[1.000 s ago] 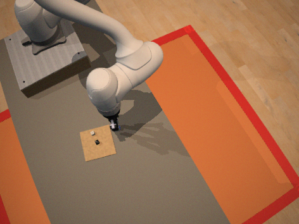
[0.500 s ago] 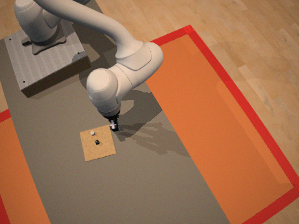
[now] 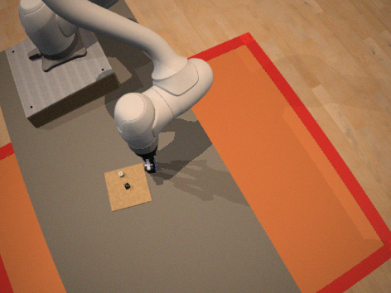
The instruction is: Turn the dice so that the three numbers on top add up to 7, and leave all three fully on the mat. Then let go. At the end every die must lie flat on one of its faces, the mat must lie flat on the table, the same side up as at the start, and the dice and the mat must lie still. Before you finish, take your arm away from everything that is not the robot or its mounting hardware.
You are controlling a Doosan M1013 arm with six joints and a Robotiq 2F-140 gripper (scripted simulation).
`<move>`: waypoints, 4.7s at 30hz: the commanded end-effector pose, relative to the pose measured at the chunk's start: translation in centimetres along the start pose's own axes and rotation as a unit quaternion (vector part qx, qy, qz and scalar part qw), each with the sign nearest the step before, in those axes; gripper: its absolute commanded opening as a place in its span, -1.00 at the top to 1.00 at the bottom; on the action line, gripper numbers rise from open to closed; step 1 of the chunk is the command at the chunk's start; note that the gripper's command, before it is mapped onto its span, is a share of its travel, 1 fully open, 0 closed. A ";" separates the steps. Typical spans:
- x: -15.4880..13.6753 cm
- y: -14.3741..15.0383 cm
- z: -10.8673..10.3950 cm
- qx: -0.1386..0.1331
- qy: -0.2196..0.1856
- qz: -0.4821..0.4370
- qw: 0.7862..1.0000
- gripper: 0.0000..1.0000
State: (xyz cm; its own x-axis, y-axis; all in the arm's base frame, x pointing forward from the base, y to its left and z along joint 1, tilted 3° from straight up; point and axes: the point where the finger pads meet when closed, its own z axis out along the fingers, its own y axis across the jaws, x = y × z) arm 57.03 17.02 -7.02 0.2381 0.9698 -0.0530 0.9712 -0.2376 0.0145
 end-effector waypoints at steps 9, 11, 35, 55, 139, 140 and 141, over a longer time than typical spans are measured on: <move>0.0 0.0 0.2 0.000 0.000 0.000 1.000 0.63; 0.0 0.0 0.2 0.000 0.000 0.000 1.000 0.63; 0.0 0.0 0.2 0.000 0.000 0.000 1.000 0.63; 0.0 0.0 0.2 0.000 0.000 0.000 1.000 0.87; 2.0 1.3 -9.3 0.000 0.000 -0.508 0.862 0.87; 2.1 1.4 -9.3 0.000 0.000 -0.532 0.847 0.87; 2.2 1.4 -9.3 0.000 0.000 -0.548 0.836 0.87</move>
State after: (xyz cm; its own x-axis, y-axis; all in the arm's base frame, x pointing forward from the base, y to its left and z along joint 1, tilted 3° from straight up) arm 58.72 19.14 2.19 -0.7104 0.7018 -0.0525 0.7037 0.7092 -0.0424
